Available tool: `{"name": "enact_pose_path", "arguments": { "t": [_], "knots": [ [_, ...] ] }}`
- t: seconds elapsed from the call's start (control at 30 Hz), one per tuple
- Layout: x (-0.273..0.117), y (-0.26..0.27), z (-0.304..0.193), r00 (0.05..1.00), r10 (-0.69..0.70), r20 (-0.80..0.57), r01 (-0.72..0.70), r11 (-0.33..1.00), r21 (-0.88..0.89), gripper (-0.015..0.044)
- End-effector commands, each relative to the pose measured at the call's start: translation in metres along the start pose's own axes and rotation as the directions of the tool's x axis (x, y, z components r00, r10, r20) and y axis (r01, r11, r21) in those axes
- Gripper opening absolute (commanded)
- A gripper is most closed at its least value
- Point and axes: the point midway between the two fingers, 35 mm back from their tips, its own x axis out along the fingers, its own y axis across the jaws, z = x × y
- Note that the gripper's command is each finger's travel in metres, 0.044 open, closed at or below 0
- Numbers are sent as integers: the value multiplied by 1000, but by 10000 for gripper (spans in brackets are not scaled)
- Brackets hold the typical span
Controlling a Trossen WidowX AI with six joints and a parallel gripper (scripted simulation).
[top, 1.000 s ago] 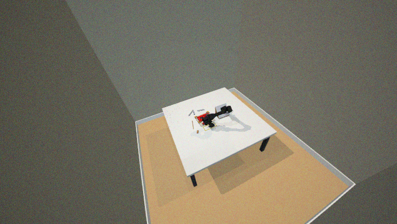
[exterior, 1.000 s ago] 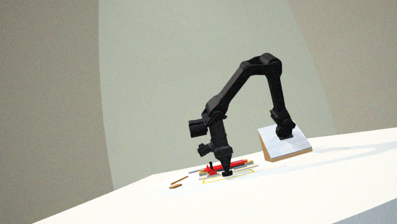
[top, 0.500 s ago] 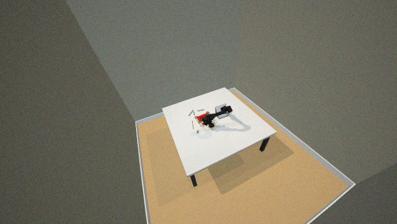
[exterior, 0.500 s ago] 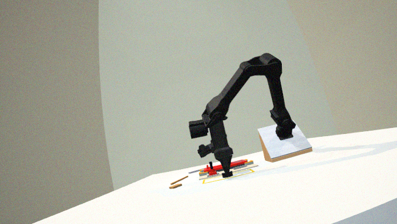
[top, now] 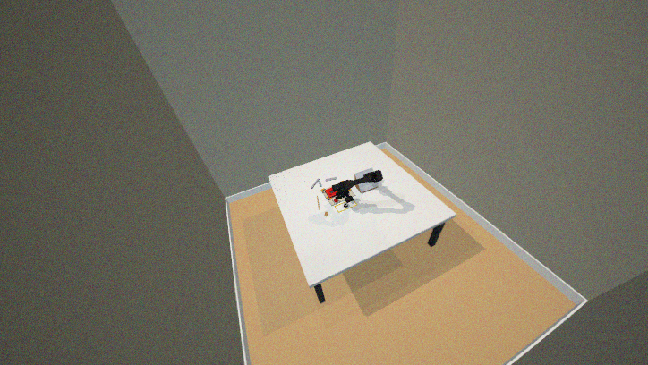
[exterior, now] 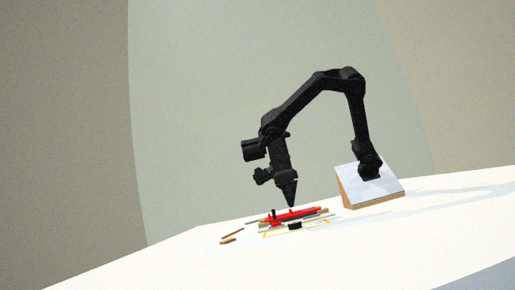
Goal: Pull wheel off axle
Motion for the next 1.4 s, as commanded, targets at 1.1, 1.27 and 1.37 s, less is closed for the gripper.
{"name": "enact_pose_path", "arguments": {
  "t": [1.1, 1.27, 1.37],
  "knots": [
    [-50, -36, -80, 1000, 0, 0, 0, 1000, 7, 440],
    [-50, -36, -80, 1000, 0, 0, 0, 1000, 7, 440],
    [-50, -36, -80, 1000, 0, 0, 0, 1000, 7, 440]
  ]
}}
